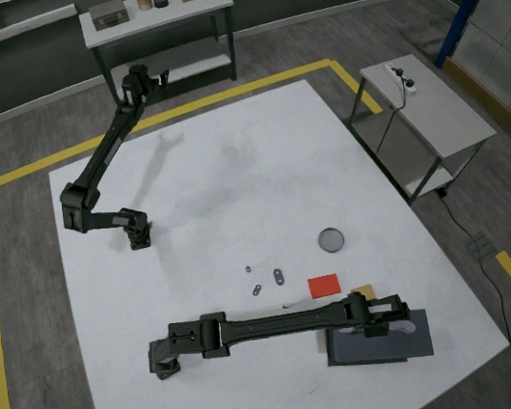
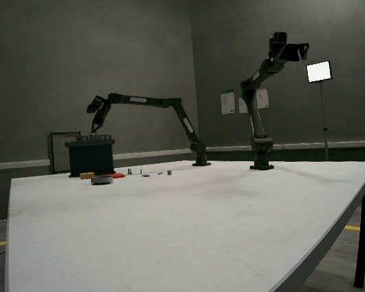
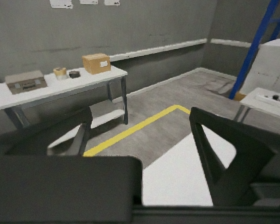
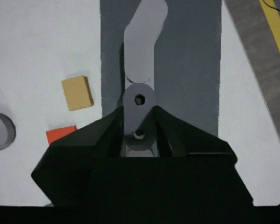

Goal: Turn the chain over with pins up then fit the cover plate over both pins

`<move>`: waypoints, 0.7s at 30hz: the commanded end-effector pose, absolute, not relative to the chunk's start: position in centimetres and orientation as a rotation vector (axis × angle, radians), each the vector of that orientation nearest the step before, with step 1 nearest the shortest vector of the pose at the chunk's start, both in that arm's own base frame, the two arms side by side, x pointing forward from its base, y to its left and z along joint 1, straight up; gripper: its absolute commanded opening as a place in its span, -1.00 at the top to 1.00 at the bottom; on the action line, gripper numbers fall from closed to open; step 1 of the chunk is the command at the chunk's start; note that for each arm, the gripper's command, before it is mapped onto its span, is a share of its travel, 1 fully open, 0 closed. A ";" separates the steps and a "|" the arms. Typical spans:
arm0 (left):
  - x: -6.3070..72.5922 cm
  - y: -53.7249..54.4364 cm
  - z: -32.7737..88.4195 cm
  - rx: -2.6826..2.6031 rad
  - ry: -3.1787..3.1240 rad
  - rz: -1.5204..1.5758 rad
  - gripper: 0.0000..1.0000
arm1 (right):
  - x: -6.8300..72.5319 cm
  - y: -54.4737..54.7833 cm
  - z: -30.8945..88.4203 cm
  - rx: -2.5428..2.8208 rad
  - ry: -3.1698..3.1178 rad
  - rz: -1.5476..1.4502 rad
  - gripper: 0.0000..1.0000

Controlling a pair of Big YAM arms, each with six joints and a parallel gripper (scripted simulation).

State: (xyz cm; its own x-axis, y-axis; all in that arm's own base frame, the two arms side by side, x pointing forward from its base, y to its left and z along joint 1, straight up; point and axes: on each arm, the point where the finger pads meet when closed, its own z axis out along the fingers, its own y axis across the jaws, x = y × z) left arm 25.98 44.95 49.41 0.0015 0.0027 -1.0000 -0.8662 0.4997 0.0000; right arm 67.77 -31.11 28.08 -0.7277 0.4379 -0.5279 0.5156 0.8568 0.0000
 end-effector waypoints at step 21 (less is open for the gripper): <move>26.4 44.8 53.6 -0.773 1.348 0.830 -1.00 | 68.9 -31.5 32.0 0.668 2.411 -0.215 0.57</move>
